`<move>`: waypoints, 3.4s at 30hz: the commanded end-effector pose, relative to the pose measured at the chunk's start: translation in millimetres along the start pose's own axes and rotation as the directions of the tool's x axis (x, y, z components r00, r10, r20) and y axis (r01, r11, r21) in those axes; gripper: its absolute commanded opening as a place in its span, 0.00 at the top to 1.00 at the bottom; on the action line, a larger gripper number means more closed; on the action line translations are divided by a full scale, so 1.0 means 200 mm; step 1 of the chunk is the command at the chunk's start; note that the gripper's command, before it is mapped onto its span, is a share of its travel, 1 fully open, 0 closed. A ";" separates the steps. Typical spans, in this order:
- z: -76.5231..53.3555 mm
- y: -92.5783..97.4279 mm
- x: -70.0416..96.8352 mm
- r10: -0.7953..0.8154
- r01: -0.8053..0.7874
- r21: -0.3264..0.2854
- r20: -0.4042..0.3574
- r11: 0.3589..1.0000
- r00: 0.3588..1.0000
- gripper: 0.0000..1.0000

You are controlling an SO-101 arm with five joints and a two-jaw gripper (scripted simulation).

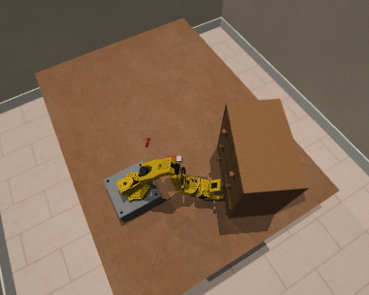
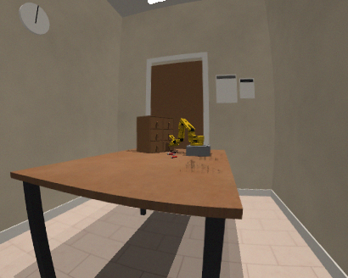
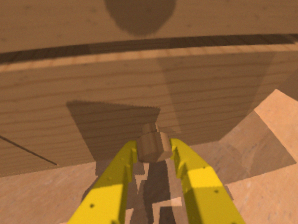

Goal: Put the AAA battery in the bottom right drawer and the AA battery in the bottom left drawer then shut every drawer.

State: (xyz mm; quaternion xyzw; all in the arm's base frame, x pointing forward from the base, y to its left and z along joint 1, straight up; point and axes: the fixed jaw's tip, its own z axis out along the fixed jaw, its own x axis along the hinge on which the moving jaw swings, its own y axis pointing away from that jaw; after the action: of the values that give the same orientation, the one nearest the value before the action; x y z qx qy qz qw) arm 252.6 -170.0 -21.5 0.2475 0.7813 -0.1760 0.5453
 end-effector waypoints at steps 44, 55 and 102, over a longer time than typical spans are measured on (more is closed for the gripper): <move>-0.10 -0.01 0.02 0.008 -0.008 0.008 0.006 1.000 1.000 1.00; -0.10 -0.01 0.02 0.008 -0.008 0.008 0.006 1.000 1.000 1.00; -0.17 -0.03 0.05 0.012 -0.012 0.018 0.006 1.000 1.000 1.00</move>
State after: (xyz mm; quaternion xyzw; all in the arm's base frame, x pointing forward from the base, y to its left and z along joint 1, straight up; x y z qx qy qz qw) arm 224.3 -155.3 -20.7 0.2536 0.7781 -0.1795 0.5459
